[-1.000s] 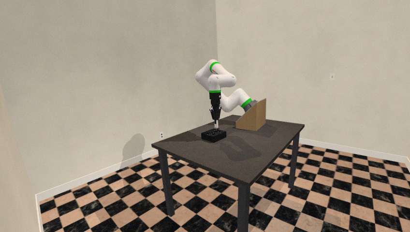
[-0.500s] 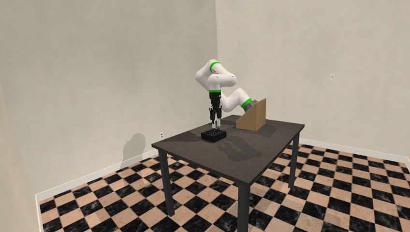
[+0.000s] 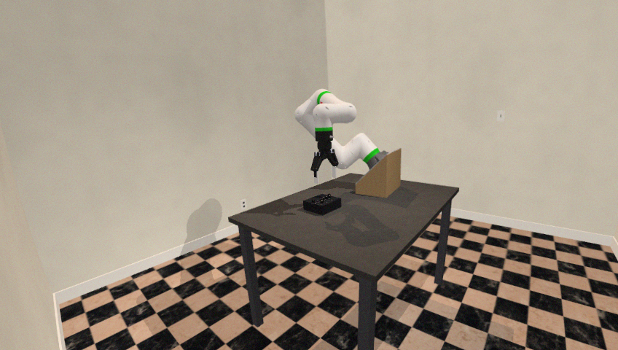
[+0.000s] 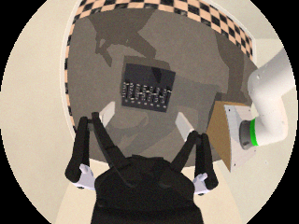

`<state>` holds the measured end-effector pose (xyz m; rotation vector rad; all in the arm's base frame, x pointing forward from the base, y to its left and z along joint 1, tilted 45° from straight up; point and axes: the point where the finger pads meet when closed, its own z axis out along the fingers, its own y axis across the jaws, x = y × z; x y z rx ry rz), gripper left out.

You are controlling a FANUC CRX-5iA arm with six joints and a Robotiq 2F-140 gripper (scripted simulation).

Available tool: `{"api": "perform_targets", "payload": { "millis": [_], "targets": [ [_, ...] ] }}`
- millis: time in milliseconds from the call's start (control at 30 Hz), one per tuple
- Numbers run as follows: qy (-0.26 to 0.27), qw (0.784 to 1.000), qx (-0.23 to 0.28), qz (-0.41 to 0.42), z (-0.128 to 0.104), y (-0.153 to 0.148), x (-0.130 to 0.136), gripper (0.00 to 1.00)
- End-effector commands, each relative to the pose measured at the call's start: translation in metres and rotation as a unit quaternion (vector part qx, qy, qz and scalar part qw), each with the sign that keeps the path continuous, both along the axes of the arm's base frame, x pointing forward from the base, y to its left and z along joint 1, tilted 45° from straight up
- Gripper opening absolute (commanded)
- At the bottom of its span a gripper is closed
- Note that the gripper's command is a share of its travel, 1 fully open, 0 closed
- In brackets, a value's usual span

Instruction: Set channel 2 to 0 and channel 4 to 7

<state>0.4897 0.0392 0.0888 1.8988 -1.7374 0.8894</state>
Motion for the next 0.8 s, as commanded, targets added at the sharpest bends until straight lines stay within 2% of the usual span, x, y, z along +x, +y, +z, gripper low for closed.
{"api": "perform_targets", "payload": {
  "millis": [0, 200, 767],
  "targets": [
    [0.000, 1.000, 0.000, 0.000, 0.0067, 0.0065, -0.0016, 1.00],
    [0.000, 1.000, 0.000, 0.000, 0.0140, 0.0135, -0.0034, 1.00],
    [0.000, 1.000, 0.000, 0.000, 0.0144, 0.0139, -0.0035, 1.00]
  ]
}}
